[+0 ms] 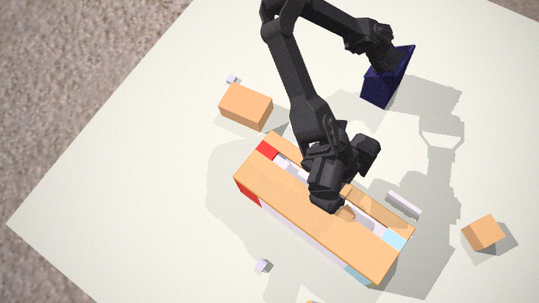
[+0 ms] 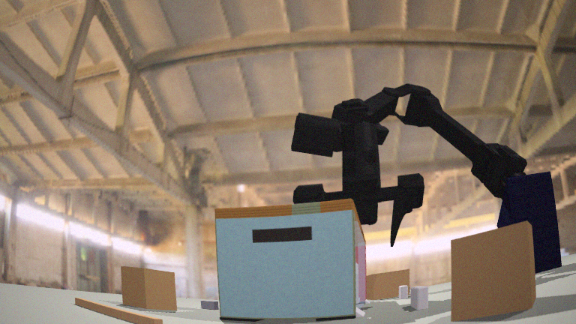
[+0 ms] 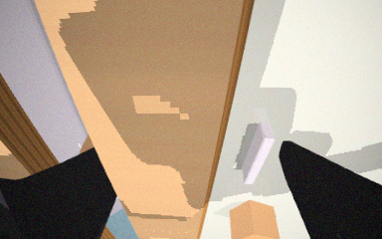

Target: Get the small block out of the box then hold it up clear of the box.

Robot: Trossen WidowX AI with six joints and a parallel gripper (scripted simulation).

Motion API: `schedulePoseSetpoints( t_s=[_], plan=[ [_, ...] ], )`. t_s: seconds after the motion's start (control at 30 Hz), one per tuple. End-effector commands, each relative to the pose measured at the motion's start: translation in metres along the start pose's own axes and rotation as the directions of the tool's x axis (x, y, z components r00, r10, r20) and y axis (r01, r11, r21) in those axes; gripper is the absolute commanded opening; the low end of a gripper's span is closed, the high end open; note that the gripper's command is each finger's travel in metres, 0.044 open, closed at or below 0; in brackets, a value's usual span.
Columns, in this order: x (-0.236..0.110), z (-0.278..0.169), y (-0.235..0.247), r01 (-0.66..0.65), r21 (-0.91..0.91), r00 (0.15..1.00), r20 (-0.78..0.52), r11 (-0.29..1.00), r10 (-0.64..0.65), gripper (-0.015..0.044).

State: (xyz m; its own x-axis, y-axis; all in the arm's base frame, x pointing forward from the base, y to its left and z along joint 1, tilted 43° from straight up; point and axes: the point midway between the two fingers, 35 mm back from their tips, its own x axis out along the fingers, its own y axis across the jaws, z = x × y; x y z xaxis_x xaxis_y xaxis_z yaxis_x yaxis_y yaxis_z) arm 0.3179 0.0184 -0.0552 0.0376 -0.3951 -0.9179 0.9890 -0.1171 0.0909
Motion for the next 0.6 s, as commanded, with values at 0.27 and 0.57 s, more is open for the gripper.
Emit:
schedulePoseSetpoints(
  t_s=[0.27, 0.57],
  plan=[
    [0.001, 0.005, -0.001, 0.008, 0.0, 1.0, -0.001, 1.0, -0.008, 0.04],
    [0.002, 0.0, -0.001, 0.008, 0.0, 1.0, -0.001, 1.0, -0.008, 0.04]
  ],
)
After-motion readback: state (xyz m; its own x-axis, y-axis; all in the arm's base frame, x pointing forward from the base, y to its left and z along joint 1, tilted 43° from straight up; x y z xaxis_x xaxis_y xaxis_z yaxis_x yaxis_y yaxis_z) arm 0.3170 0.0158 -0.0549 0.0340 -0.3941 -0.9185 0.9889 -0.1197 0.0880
